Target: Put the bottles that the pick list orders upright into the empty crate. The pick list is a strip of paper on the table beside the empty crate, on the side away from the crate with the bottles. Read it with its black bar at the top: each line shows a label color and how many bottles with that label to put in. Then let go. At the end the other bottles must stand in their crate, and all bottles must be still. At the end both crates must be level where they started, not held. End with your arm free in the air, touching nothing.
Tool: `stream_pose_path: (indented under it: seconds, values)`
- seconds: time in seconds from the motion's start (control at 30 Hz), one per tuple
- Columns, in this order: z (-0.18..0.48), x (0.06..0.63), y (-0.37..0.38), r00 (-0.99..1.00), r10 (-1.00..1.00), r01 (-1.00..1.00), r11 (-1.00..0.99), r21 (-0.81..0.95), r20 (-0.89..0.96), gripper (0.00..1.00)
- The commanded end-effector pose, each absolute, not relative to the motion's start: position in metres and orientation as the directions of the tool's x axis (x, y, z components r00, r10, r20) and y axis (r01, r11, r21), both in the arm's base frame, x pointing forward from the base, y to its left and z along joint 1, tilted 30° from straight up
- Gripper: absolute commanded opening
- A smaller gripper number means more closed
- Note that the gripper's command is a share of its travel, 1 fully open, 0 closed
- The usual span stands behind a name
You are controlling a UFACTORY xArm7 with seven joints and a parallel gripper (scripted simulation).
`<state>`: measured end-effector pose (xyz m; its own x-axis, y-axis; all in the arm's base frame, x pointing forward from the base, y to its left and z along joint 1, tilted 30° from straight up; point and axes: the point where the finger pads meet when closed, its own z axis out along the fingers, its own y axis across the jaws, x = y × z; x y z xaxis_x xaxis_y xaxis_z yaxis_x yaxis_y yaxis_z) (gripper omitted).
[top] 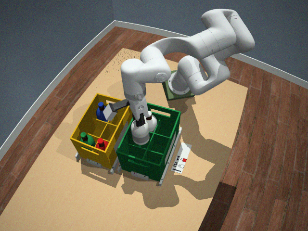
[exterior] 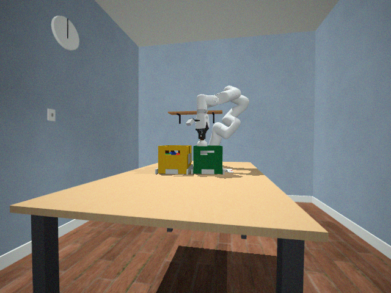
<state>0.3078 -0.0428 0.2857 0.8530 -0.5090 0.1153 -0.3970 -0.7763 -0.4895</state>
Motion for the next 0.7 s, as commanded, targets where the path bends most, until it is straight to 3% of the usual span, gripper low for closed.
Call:
stream_pose_path:
  seconds: [0.0,0.67]
  values:
    - [0.285,0.309,-0.043,0.852,-0.51,-0.396,-0.776,-0.49,0.12,0.0]
    - [0.27,0.316,-0.036,0.852,-0.51,-0.396,-0.776,-0.49,0.12,0.0]
